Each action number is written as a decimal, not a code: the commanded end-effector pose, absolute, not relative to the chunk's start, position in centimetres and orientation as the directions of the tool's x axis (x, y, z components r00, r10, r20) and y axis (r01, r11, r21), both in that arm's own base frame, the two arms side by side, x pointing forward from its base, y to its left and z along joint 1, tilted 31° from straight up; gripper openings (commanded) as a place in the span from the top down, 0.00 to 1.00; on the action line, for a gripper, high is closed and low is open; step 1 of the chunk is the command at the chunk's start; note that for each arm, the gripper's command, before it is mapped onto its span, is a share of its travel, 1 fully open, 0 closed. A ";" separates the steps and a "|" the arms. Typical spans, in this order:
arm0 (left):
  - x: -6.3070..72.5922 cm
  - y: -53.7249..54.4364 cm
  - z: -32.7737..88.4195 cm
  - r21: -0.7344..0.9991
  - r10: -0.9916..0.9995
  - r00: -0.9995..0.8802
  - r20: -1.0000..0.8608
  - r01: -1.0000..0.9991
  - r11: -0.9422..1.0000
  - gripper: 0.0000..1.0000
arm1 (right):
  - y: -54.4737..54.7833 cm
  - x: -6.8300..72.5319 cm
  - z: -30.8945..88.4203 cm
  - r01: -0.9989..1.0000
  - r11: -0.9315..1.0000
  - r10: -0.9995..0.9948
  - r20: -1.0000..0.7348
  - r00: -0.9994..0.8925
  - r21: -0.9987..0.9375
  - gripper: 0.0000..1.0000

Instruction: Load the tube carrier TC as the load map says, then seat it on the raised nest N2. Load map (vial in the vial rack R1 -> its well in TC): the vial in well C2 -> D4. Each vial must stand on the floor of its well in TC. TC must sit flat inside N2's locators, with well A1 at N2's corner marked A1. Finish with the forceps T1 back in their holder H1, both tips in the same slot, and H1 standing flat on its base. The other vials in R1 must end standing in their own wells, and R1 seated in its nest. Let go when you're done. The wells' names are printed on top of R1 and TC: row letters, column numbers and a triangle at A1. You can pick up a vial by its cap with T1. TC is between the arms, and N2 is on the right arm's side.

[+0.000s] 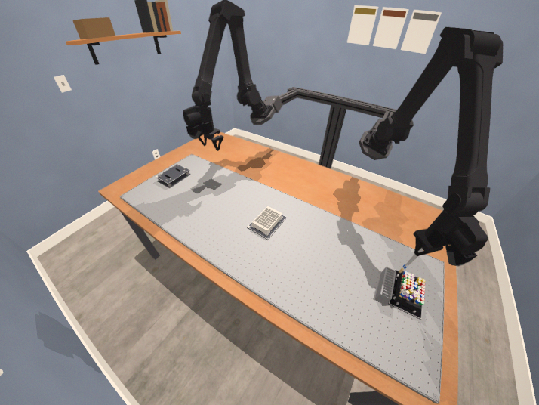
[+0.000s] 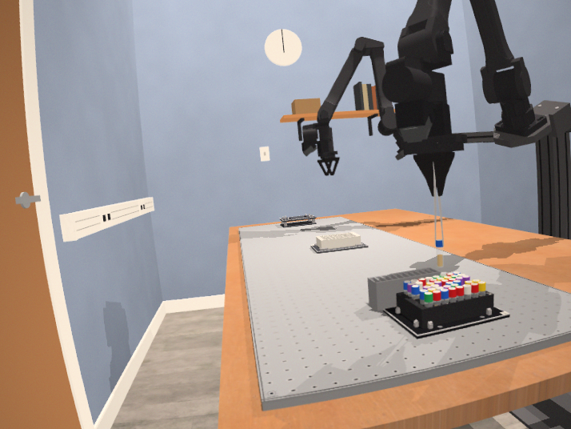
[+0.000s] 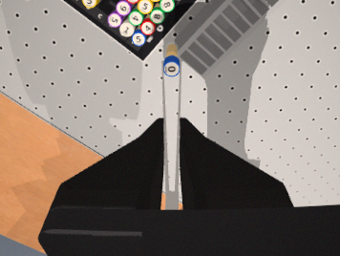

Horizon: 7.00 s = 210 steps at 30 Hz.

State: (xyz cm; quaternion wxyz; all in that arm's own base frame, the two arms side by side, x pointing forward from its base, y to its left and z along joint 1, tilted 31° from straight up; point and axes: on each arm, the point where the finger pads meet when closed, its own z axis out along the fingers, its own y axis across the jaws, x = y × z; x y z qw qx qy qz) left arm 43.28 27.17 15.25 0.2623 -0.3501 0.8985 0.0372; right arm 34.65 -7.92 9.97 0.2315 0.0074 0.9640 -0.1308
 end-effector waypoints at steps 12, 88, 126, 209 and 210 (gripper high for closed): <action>43.9 25.0 15.2 -0.127 -0.612 -0.604 -0.511 -0.651 0.749 0.91 | -8.0 35.4 10.9 0.067 0.965 -0.062 -0.466 -0.883 -0.255 0.00; 45.0 13.9 12.8 -0.132 -0.612 -0.603 -0.512 -0.649 0.749 0.91 | -8.0 35.4 10.9 0.067 0.965 -0.062 -0.466 -0.883 -0.255 0.00; 45.7 8.7 10.6 -0.121 -0.615 -0.615 -0.493 -0.652 0.749 0.91 | -8.0 35.4 10.9 0.067 0.965 -0.062 -0.466 -0.883 -0.255 0.00; 47.6 -3.7 8.6 -0.123 -0.615 -0.613 -0.496 -0.651 0.749 0.91 | -8.0 35.4 10.9 0.067 0.965 -0.062 -0.466 -0.883 -0.255 0.00; 47.6 -3.7 8.6 -0.123 -0.615 -0.613 -0.496 -0.651 0.749 0.91 | -8.0 35.4 10.9 0.067 0.965 -0.062 -0.466 -0.883 -0.255 0.00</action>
